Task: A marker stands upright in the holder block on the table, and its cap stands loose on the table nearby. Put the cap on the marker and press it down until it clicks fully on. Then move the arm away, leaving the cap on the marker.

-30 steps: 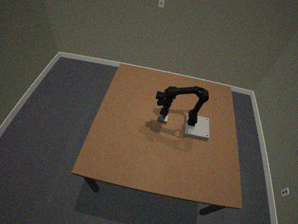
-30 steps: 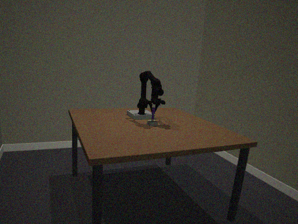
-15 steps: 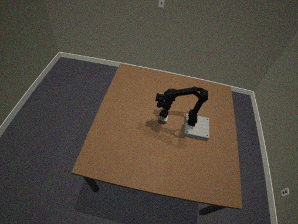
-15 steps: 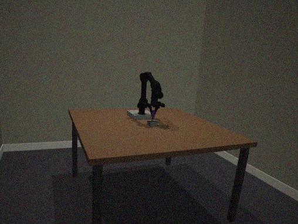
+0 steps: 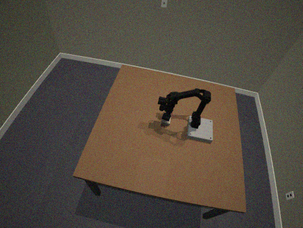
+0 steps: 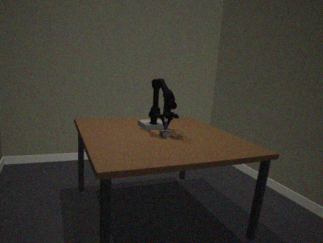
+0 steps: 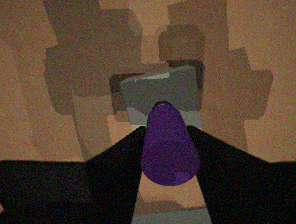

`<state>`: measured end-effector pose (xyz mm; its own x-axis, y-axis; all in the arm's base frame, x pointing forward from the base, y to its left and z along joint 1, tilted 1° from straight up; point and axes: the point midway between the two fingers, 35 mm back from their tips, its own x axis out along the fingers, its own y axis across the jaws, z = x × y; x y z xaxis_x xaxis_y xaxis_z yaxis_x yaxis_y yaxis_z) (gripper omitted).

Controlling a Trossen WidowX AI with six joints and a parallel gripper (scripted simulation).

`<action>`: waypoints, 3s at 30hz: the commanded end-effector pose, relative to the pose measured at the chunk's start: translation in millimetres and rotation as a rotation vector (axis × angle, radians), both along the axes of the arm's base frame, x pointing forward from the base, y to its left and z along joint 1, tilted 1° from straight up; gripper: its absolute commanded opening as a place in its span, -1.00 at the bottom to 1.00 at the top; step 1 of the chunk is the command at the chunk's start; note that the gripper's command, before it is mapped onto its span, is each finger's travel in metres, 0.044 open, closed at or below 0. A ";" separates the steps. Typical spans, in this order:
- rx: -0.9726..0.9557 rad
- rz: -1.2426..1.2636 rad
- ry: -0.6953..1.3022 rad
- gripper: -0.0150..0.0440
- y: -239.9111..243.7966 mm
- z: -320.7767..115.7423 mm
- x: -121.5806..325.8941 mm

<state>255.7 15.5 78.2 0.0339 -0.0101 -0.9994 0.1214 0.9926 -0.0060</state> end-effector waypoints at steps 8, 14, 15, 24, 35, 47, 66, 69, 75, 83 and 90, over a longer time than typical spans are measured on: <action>0.000 0.000 0.003 -0.22 0.0 -1.1 -0.6; 0.000 0.000 0.003 0.31 0.0 -1.1 -0.6; 0.000 0.000 0.003 0.40 0.0 -1.1 -0.6; 0.000 0.000 0.003 1.00 0.1 6.7 0.2; -0.001 0.055 0.004 0.82 0.2 70.6 -3.6; -0.003 0.173 0.005 -0.25 -0.6 63.3 -5.4; -0.003 0.173 0.005 -0.49 -0.6 54.4 -5.1; -0.003 0.173 0.005 -0.49 -0.6 49.7 -4.9; -0.003 0.173 0.005 -0.49 -0.7 40.7 -4.7; -0.003 0.173 0.005 -0.49 -0.7 29.1 -4.3; -0.005 0.169 -0.010 -0.49 -0.7 28.9 -1.6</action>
